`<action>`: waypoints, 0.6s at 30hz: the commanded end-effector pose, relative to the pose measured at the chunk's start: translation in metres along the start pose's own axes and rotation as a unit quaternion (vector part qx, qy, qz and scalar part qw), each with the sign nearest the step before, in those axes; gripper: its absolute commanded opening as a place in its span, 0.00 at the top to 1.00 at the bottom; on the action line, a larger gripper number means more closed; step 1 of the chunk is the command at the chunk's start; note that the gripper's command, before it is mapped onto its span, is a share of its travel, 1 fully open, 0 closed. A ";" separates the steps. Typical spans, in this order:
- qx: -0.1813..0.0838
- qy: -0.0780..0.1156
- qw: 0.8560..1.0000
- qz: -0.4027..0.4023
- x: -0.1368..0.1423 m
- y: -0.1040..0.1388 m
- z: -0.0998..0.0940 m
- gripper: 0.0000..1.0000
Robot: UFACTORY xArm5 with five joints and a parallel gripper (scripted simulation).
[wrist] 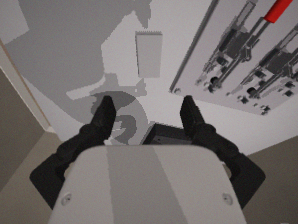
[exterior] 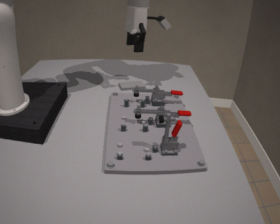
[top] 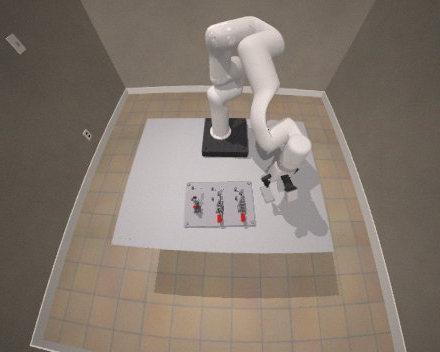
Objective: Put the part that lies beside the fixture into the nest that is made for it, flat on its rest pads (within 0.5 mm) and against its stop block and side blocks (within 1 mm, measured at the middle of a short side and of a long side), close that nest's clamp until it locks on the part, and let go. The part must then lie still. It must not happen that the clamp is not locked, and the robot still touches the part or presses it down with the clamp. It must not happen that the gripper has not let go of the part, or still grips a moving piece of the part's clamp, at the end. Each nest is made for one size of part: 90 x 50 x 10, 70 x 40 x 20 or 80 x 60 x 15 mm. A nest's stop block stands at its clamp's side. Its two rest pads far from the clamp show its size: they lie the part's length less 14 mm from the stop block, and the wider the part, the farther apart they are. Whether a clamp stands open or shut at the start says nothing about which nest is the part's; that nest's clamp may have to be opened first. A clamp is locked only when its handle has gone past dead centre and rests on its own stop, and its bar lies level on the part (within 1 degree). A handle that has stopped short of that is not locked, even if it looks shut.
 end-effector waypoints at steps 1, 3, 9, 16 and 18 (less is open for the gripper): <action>0.001 0.000 1.000 0.000 0.000 -0.001 0.019 0.00; 0.001 0.000 1.000 0.000 0.000 -0.001 0.029 0.00; 0.001 0.000 1.000 0.000 0.001 -0.001 0.059 0.00; 0.001 0.000 1.000 0.000 0.001 -0.001 0.081 0.00; 0.001 0.000 1.000 0.000 0.002 -0.001 0.089 0.00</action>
Point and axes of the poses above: the point where the finger pads meet when closed, its own z axis out along the fingers, its own x axis across the jaws, y = z × x, the point moved 9 cm from there along -z, back along the fingers, and after that the axes turned 12 degrees about -z, right-handed, at the moved point
